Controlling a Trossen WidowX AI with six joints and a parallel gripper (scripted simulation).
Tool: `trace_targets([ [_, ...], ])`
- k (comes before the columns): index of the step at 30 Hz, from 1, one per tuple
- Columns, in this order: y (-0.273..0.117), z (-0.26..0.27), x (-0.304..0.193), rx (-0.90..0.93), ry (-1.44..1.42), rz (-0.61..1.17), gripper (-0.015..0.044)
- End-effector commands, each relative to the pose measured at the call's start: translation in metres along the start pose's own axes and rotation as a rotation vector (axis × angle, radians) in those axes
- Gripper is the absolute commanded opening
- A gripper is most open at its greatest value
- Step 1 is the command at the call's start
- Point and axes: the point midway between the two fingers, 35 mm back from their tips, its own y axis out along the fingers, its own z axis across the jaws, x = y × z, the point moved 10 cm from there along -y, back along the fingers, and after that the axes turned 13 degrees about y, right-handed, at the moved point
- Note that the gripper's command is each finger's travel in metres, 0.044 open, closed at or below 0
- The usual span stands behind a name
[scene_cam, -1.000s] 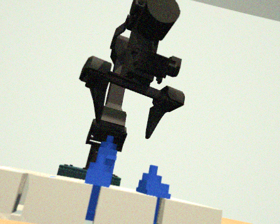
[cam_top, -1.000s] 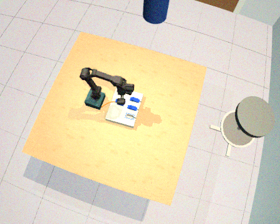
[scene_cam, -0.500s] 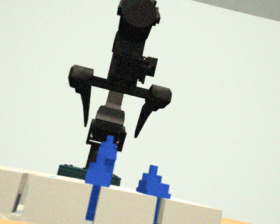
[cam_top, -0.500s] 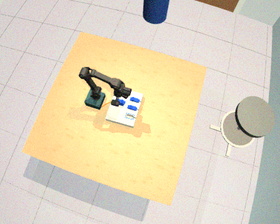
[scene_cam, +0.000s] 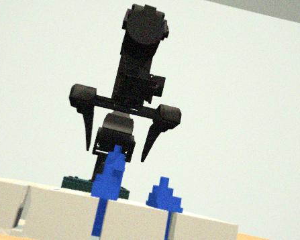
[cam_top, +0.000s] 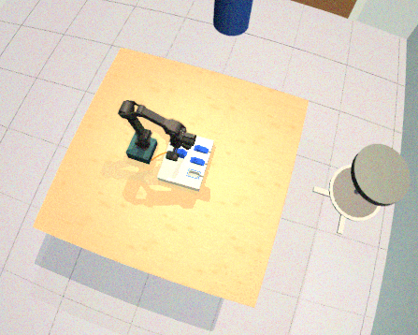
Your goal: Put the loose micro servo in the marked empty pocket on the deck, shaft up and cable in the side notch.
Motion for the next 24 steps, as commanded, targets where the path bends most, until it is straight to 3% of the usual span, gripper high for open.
trace_targets([
  [1, 0.008, 0.000, 0.000, 0.002, 0.005, 0.007, 0.0440],
  [9, 0.019, 0.000, -0.001, 0.002, 0.005, 0.007, 0.0440],
  [22, 0.019, 0.000, -0.001, 0.002, 0.005, 0.007, 0.0099],
  [24, 0.019, 0.000, -0.001, 0.002, 0.005, 0.007, 0.0085],
])
